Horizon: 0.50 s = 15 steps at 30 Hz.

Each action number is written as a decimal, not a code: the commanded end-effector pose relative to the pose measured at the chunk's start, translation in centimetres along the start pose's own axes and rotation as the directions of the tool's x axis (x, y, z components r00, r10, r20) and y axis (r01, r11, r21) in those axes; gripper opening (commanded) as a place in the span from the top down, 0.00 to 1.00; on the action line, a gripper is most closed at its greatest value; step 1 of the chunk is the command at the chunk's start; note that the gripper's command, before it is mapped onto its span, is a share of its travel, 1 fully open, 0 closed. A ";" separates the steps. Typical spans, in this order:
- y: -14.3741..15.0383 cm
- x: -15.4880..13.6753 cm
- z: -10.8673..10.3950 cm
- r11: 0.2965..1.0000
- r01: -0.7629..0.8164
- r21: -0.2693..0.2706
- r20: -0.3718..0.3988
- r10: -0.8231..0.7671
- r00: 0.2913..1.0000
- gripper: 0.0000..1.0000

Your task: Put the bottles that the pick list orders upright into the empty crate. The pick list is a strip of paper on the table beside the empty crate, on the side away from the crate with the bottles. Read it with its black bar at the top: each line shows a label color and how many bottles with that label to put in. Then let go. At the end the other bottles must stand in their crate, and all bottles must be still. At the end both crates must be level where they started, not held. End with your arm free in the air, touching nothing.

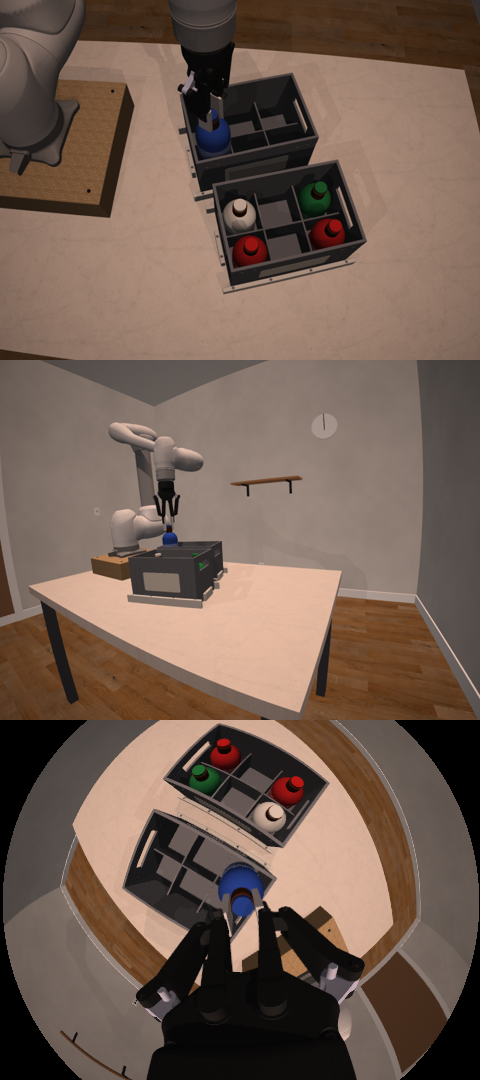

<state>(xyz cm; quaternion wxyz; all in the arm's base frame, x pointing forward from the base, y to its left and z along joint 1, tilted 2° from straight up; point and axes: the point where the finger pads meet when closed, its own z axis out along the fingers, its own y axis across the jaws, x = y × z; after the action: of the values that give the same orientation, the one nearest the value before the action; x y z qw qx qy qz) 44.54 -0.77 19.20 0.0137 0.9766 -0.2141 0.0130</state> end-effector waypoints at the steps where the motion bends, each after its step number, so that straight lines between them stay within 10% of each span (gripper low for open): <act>1: 0.0 0.0 0.2 1.000 0.000 0.000 0.000 0.000 1.000 1.00; 15: 0.0 0.0 1.4 1.000 0.000 0.000 0.000 0.000 1.000 1.00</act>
<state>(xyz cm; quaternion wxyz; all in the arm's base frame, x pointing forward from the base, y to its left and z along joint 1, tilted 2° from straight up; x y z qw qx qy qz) 44.56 -0.81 17.90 0.0137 0.9766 -0.2141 0.0130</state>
